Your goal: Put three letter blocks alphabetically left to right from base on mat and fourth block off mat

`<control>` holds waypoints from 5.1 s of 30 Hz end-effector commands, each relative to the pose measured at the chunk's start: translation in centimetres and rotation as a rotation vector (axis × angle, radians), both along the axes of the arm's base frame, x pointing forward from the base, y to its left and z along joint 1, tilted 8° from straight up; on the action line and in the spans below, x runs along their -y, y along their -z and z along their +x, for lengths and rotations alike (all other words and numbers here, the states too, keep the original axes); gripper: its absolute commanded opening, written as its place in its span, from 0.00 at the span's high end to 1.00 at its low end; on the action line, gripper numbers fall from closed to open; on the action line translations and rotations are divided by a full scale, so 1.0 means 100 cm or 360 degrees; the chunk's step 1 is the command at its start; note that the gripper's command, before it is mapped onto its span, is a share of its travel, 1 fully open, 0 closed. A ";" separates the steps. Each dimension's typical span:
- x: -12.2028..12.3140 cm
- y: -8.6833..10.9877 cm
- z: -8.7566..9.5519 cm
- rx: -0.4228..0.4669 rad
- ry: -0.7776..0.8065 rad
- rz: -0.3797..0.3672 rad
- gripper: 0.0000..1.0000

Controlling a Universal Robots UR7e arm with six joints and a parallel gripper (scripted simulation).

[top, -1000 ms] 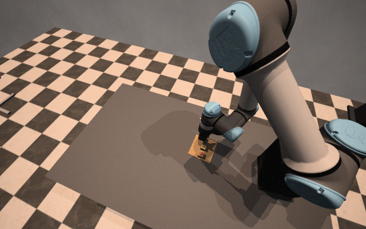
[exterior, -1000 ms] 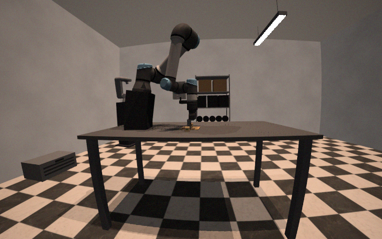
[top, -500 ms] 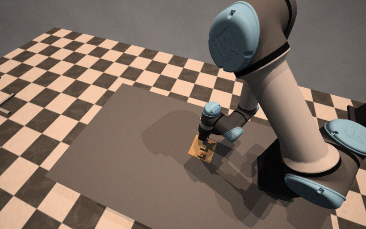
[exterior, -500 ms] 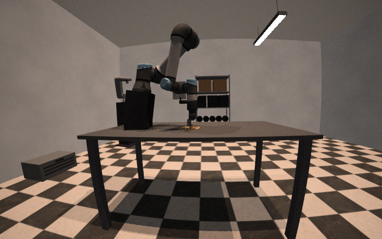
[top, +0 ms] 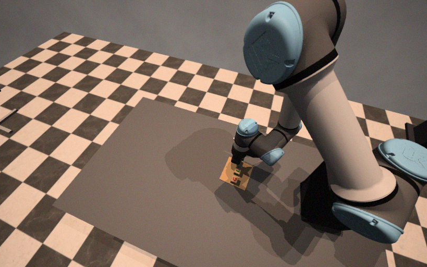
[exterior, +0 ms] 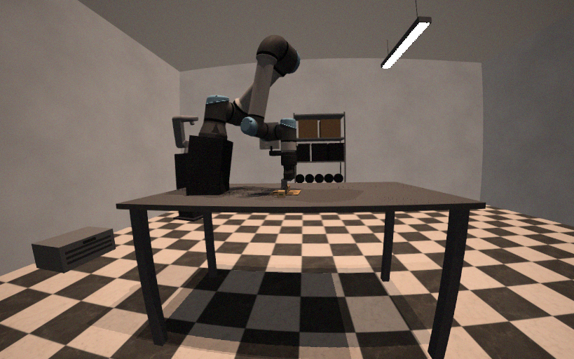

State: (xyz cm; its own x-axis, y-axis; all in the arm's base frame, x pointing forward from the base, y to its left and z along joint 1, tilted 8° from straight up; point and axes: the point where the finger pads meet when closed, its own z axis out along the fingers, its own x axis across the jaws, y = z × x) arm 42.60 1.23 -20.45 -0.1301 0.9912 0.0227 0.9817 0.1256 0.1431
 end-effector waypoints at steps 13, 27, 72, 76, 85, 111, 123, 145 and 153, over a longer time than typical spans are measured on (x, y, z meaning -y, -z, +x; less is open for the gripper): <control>0.000 0.001 0.002 0.0004 -0.0002 -0.0003 0.43; 0.000 0.004 0.002 0.0004 -0.0001 -0.0002 0.43; 0.000 0.003 0.002 0.0004 -0.0001 -0.0003 0.25; 0.000 0.003 0.002 0.0004 -0.0001 -0.0003 0.19; 0.000 0.003 0.002 0.0004 -0.0001 -0.0003 0.13; 0.002 -0.047 -0.007 0.0001 0.0002 -0.0001 0.13; 0.003 -0.079 -0.012 0.0001 0.0001 -0.0001 0.13; 0.004 -0.086 -0.012 0.0002 0.0000 -0.0001 0.00; 0.004 -0.086 -0.012 0.0002 0.0000 -0.0001 0.00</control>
State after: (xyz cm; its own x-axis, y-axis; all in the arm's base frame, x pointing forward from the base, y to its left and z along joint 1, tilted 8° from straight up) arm 41.46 0.90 -11.91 -0.1309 0.9912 0.0208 0.9814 0.1266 0.1443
